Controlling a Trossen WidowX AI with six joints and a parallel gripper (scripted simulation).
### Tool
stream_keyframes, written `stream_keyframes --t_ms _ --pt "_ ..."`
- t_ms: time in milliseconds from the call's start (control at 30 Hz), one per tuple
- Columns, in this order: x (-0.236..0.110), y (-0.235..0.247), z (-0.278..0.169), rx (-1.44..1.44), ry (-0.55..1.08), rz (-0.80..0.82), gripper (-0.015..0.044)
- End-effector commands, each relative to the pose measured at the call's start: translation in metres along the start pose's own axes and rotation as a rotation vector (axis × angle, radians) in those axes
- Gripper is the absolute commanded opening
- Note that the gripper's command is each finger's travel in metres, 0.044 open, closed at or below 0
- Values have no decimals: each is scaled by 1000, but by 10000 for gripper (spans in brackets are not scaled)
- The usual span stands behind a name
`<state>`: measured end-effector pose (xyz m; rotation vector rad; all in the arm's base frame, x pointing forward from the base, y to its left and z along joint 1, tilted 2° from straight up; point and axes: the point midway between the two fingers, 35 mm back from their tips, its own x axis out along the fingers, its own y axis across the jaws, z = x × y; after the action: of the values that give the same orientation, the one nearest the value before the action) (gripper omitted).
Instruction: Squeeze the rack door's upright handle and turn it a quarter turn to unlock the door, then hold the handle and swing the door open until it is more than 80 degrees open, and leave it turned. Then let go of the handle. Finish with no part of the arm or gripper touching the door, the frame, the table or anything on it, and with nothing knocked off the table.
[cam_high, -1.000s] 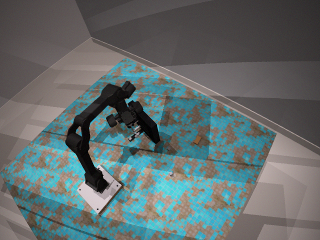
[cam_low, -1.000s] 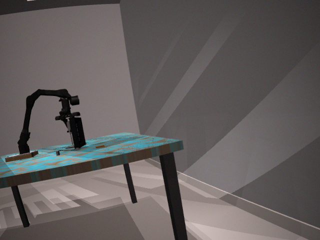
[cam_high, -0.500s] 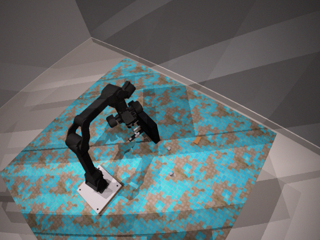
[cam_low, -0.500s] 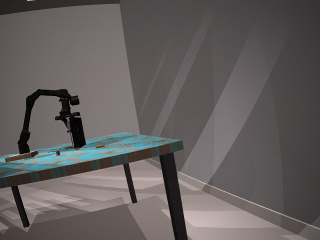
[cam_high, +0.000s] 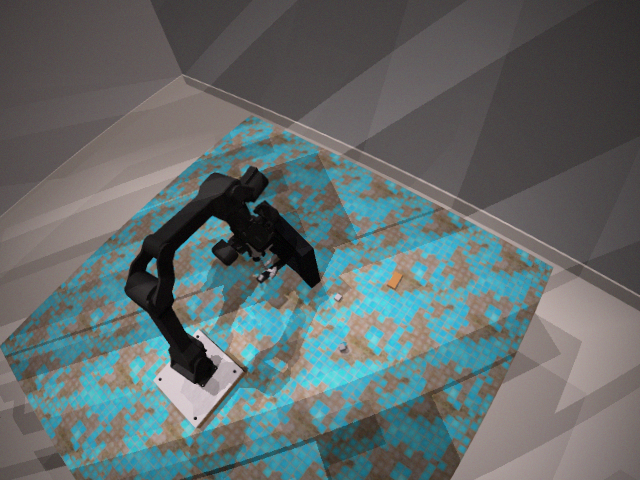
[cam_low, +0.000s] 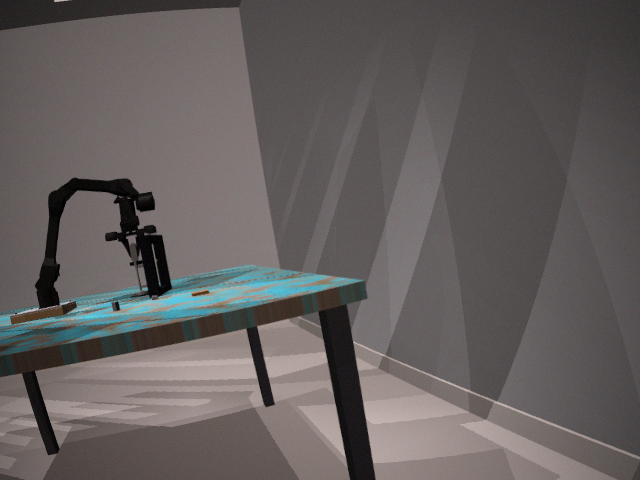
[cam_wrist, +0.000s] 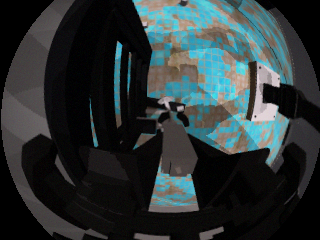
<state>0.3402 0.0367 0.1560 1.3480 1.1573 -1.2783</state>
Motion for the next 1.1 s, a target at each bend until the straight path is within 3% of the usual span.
stream_keyframes --t_ms 0,1067 --pt "0 -2 2 -86 -1 7 19" --pt "1 -52 39 -670 -6 1 19"
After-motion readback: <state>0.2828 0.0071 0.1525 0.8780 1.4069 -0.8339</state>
